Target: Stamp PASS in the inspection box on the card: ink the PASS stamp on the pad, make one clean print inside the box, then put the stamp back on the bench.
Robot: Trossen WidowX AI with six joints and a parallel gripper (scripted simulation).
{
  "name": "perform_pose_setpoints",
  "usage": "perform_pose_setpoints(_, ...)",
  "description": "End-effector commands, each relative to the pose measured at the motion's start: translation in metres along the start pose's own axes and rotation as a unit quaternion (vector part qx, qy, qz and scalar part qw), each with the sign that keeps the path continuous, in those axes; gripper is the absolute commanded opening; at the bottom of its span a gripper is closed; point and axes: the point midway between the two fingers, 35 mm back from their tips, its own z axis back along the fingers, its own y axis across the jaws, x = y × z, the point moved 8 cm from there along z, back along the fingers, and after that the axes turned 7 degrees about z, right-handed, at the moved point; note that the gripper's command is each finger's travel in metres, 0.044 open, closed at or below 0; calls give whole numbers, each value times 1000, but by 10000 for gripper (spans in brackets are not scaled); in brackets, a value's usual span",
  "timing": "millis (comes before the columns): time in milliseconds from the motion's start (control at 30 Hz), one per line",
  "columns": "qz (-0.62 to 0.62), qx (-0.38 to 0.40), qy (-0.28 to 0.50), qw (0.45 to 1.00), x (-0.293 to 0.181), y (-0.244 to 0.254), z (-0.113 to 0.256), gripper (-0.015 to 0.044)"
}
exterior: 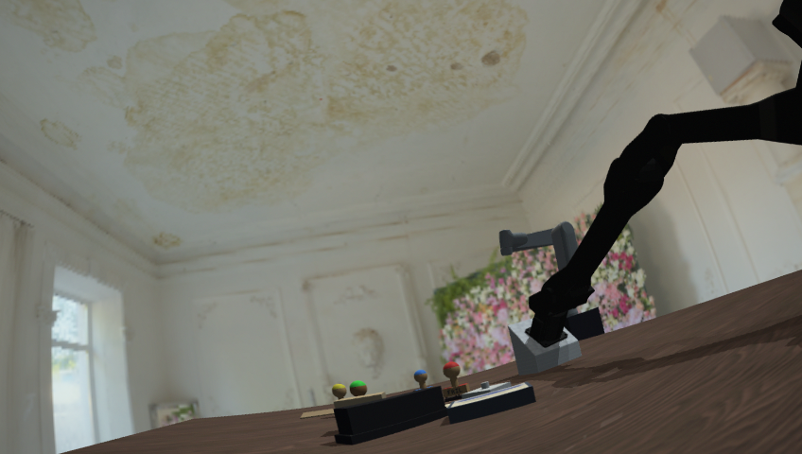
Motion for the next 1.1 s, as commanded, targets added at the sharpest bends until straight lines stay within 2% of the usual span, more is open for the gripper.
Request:
perform_pose_setpoints(0, -2, 1, -1, 1000, 0, 0, 1, 374)
perform_pose_setpoints(100, -35, 20, -15, 999, 6, 3, 13, 295)
perform_pose_setpoints(200, -103, 62, -43, 992, 17, 9, 40, 220)
perform_pose_setpoints(367, -227, 151, -83, 958, 34, 14, 95, 220)
perform_pose_setpoints(533, -339, 249, -106, 901, 46, 14, 154, 220)
perform_pose_setpoints(767, -486, 388, -100, 777, 54, 0, 238, 220)
perform_pose_setpoints(1067, -623, 555, -23, 550, 50, -41, 346, 220)
